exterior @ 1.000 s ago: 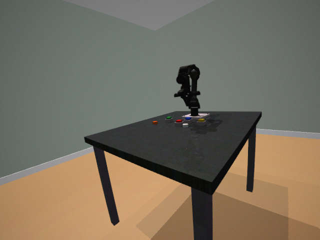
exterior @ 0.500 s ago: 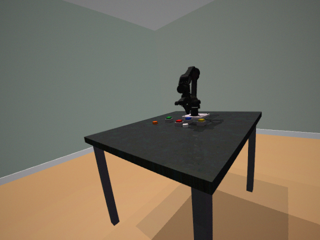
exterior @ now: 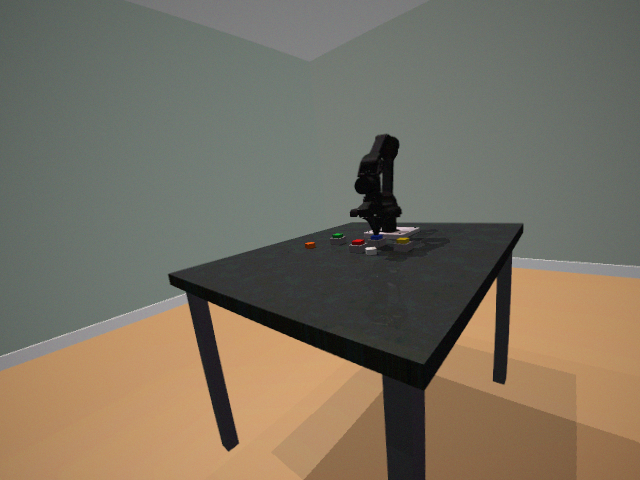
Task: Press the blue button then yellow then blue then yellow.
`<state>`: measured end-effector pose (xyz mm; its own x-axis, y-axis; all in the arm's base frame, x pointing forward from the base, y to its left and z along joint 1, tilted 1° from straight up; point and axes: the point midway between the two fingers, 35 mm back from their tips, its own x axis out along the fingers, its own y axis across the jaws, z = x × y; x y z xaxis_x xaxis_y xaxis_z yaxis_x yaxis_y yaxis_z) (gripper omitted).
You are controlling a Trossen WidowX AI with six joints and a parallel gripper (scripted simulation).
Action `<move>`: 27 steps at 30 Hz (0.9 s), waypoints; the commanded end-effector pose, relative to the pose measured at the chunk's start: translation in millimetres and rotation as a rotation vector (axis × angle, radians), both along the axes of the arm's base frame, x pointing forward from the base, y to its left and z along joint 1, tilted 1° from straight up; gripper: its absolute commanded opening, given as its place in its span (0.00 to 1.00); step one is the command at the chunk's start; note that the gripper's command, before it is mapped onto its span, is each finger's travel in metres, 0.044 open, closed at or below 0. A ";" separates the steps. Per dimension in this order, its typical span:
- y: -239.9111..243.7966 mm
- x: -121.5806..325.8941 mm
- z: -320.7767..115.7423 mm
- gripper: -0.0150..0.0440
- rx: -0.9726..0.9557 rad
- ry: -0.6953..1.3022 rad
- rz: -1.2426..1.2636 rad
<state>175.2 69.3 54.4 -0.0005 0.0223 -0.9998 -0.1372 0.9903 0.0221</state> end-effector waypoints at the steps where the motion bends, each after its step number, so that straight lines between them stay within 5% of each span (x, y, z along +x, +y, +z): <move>1: -0.8 -1.6 -8.6 0.29 -0.005 0.005 0.002; 21: -0.8 -1.7 -9.7 0.29 -0.005 0.005 0.002; 27: -1.4 -1.4 24.7 0.29 -0.005 0.005 0.002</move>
